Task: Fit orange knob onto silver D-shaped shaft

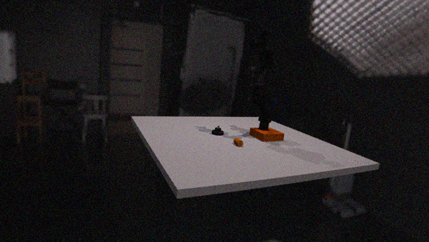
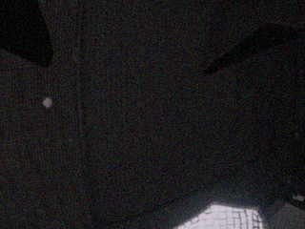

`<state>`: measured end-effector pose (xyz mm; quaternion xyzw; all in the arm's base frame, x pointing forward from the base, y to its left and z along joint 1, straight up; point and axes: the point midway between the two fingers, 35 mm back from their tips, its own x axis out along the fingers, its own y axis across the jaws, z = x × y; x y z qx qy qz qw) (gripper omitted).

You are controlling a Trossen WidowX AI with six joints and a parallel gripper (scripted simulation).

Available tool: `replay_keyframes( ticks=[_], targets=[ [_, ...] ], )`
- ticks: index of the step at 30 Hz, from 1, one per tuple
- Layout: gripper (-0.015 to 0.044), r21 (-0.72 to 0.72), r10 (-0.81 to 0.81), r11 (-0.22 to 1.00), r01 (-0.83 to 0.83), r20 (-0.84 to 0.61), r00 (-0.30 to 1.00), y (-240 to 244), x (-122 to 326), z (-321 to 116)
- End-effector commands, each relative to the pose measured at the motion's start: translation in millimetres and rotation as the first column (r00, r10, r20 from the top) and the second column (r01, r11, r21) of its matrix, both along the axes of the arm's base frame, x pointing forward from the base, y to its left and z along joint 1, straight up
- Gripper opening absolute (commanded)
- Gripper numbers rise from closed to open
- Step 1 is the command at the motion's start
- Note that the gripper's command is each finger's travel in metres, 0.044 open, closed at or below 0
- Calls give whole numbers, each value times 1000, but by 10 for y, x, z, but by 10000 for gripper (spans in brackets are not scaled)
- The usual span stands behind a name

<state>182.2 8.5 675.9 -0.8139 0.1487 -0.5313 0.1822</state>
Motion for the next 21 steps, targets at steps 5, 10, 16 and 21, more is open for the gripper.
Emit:
replay_keyframes(
  ticks=[5,10,16,21],
  targets=[
    [440,57,144,986,-154,158,977,-91,-574,138],
    [440,137,278,930,-340,342,898,-463,-1144,180],
    [440,259,365,777,-573,556,747,-1267,-1515,14],
    [440,360,358,601,-714,678,642,-1960,-1419,-276]
  ],
)
